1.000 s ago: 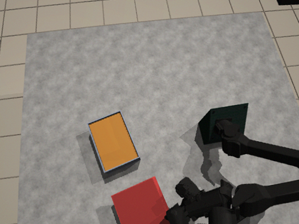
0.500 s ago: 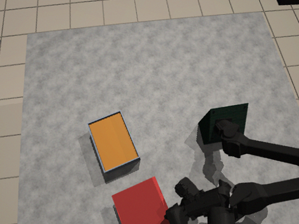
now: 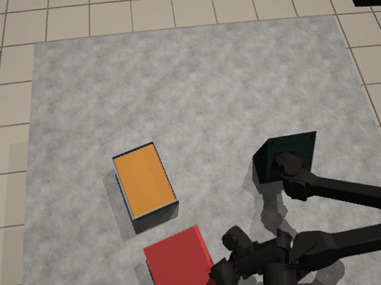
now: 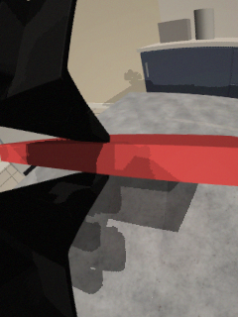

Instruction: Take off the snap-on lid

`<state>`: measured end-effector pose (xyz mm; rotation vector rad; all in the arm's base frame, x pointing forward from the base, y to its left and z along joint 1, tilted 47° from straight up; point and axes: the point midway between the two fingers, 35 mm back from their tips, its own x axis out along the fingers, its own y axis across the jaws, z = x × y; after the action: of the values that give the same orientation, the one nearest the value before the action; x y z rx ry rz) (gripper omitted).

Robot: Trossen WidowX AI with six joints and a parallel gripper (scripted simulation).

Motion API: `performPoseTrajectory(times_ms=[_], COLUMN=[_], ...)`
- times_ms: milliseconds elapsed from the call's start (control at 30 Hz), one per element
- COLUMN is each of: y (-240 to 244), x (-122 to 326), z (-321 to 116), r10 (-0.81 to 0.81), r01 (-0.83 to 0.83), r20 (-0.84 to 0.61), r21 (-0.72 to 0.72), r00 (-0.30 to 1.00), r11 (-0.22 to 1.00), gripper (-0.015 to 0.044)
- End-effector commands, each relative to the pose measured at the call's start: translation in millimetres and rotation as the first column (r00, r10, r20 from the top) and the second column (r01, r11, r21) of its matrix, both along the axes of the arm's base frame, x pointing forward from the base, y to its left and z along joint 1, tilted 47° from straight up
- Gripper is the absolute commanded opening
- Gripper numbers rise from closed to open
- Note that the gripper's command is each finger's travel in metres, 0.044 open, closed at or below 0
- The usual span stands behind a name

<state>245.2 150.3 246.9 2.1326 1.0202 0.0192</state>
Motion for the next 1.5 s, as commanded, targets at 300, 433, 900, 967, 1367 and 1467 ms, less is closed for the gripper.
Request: performPoseTrajectory(times_ms=[300, 433, 900, 967, 1367, 1467], y=[6.3, 8.6, 16.8, 18.0, 25.0, 26.8], x=[0.7, 0.5, -0.2, -0.3, -0.9, -1.0], z=[-7.3, -9.4, -16.8, -17.8, -24.2, -25.8], r10=[-0.012, -0.012, -0.012, -0.012, -0.012, -0.012], r01=[0.012, 0.012, 0.012, 0.012, 0.012, 0.012], r20=[0.002, 0.002, 0.002, 0.002, 0.002, 0.002], r21=[0.002, 0.002, 0.003, 0.003, 0.004, 0.004], r00=[1.0, 1.0, 1.0, 1.0, 1.0, 1.0], r11=[1.0, 1.0, 1.0, 1.0, 1.0, 1.0], gripper=[0.0, 0.0, 0.0, 0.0, 0.0, 0.0])
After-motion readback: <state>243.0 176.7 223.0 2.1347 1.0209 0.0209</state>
